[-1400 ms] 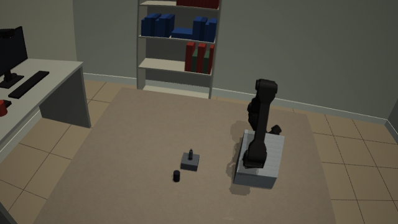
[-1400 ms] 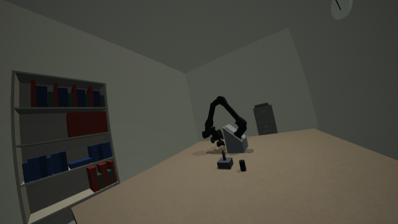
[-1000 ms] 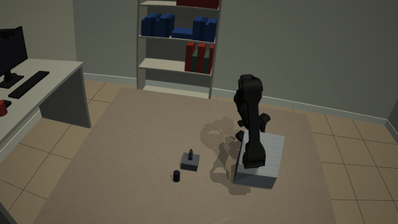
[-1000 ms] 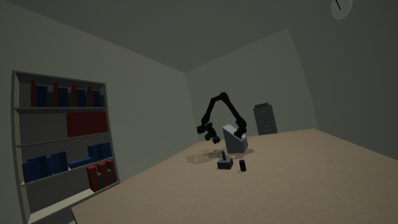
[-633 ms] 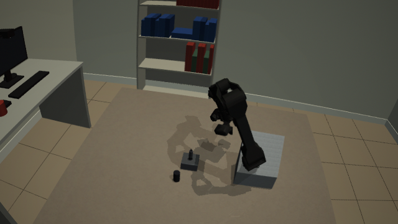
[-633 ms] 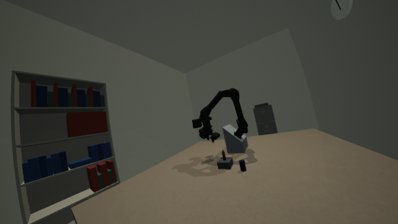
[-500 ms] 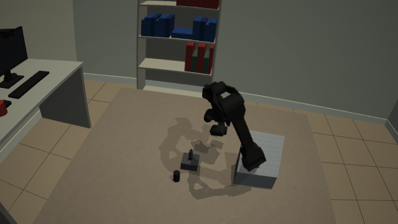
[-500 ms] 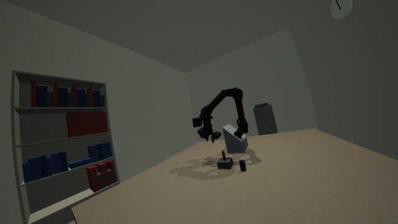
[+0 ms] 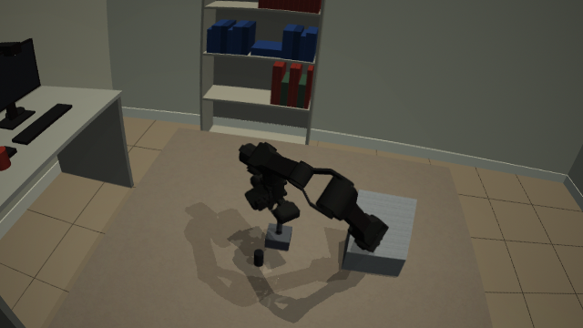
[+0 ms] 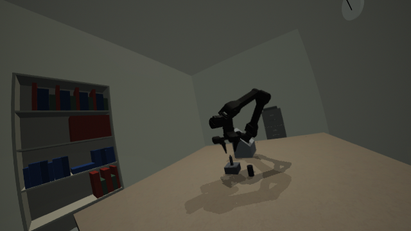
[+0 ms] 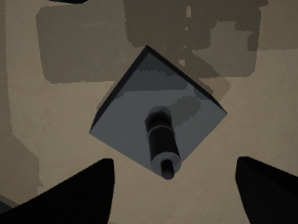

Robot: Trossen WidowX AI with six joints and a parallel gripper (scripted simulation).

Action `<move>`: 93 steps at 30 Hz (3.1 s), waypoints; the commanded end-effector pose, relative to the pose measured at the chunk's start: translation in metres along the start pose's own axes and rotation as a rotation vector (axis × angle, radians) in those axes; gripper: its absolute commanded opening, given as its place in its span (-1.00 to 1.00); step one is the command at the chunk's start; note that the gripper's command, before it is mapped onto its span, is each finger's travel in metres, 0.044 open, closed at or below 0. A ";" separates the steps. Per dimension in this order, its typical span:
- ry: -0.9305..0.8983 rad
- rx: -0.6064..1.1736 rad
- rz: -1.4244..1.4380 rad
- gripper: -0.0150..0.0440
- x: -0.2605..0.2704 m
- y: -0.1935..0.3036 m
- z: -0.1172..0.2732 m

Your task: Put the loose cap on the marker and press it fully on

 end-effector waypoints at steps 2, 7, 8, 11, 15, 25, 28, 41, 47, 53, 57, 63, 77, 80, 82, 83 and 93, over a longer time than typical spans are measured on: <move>-0.019 -0.127 0.339 0.34 0.036 -0.063 0.010; -0.025 -0.145 0.385 0.34 0.042 -0.071 0.011; -0.025 -0.145 0.385 0.34 0.042 -0.071 0.011; -0.025 -0.145 0.385 0.34 0.042 -0.071 0.011; -0.025 -0.145 0.386 0.34 0.043 -0.074 -0.013; -0.026 -0.147 0.386 0.34 0.046 -0.077 -0.038; -0.026 -0.147 0.386 0.34 0.046 -0.077 -0.041; -0.026 -0.147 0.386 0.34 0.047 -0.080 -0.062; -0.026 -0.147 0.386 0.34 0.048 -0.082 -0.071; -0.027 -0.148 0.386 0.34 0.049 -0.083 -0.080; -0.027 -0.149 0.386 0.34 0.050 -0.083 -0.087; -0.027 -0.149 0.386 0.25 0.050 -0.084 -0.090; -0.027 -0.149 0.386 -0.39 0.049 -0.083 -0.089; -0.026 -0.148 0.386 -0.49 0.048 -0.083 -0.081; -0.026 -0.147 0.386 -0.49 0.048 -0.082 -0.076; -0.026 -0.147 0.386 -0.49 0.047 -0.082 -0.073; -0.025 -0.146 0.386 -0.49 0.046 -0.079 -0.045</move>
Point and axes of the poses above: the point midway between the two fingers, 35 mm back from their tips, its own z axis back along the fingers, its own x axis across the jaws, y = z × x, the point moved 10 cm from there along z, back along the fingers, and after that the axes turned 6 degrees about z, right-handed, at the moved point
